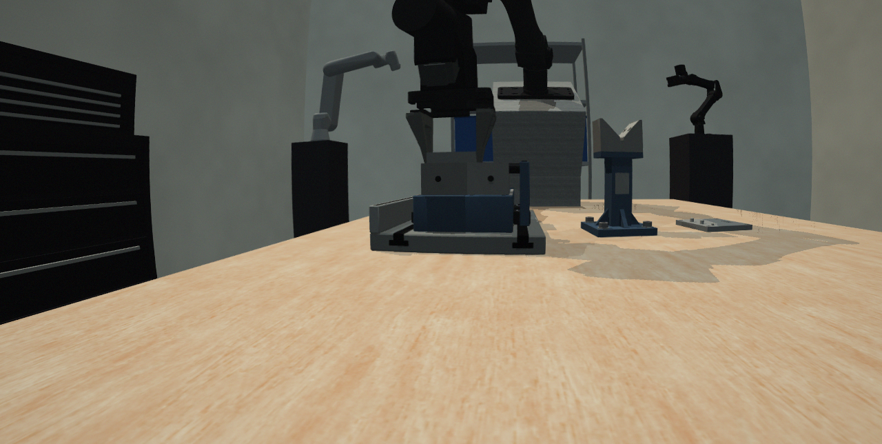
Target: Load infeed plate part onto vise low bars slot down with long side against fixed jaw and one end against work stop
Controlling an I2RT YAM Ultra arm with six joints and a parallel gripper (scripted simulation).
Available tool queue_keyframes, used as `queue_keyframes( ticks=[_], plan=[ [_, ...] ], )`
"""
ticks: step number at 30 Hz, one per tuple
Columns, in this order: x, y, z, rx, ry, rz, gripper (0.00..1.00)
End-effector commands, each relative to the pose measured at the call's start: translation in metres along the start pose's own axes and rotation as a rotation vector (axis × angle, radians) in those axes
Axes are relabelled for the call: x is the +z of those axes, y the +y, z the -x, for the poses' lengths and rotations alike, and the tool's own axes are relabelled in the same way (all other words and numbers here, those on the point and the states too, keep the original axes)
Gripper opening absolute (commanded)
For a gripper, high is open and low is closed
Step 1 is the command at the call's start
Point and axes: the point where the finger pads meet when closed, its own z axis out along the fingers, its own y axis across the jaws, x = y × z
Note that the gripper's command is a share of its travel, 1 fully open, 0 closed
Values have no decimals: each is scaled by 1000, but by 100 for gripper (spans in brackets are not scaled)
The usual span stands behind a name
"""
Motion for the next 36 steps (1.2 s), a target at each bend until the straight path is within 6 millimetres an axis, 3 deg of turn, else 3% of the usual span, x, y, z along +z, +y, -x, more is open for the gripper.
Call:
queue_keyframes(
  ticks=[1,34,36],
  plan=[
    [-23,-2,19,-3,-51,-17,0],
    [-13,-2,13,1,-28,-11,0],
    [-19,-2,17,-1,-41,-14,0]
  ],
)
